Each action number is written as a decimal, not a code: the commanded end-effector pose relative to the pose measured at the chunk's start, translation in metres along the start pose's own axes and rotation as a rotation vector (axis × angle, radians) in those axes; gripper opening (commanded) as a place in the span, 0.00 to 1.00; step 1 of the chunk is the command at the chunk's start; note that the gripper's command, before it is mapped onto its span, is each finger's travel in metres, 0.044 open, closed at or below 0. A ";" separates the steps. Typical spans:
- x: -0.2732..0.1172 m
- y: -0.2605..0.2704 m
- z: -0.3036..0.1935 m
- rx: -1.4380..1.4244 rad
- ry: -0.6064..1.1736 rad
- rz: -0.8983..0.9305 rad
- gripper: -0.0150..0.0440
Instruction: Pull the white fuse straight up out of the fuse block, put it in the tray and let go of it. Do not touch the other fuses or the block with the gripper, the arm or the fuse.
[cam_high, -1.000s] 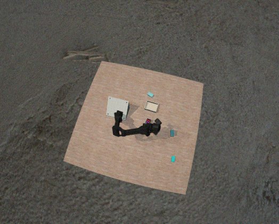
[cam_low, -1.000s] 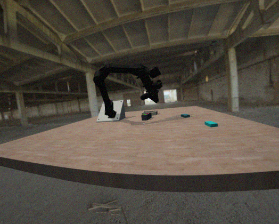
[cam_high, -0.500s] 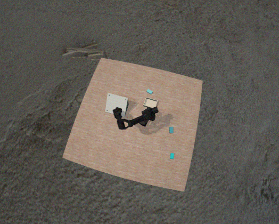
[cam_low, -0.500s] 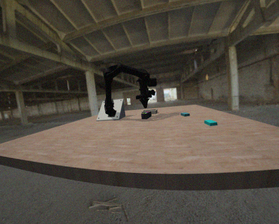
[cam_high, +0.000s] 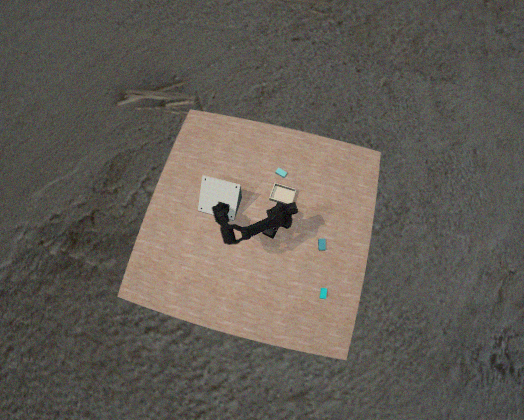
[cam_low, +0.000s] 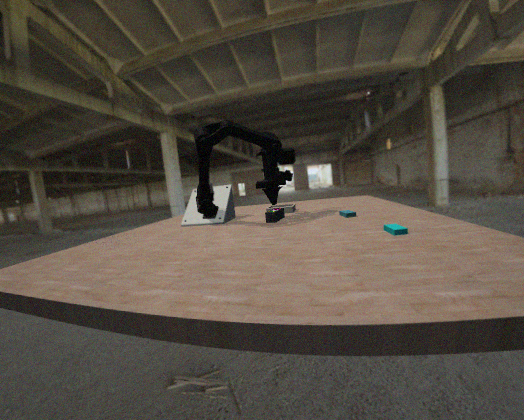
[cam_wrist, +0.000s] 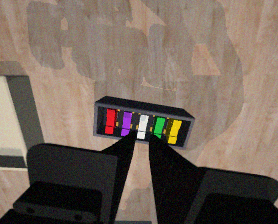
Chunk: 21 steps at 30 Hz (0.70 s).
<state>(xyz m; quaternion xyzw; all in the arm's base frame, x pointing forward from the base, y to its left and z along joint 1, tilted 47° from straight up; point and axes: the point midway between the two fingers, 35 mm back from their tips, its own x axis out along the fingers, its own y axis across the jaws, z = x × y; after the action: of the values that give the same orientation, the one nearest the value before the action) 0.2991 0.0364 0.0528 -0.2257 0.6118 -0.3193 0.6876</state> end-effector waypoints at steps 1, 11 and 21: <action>0.005 0.000 0.000 -0.006 -0.002 -0.006 0.37; 0.014 0.000 0.000 -0.006 -0.003 -0.007 0.37; 0.019 0.000 0.000 -0.006 -0.003 -0.007 0.37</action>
<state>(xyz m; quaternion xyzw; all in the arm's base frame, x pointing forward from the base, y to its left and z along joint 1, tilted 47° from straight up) 0.2996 0.0240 0.0402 -0.2265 0.6121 -0.3198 0.6869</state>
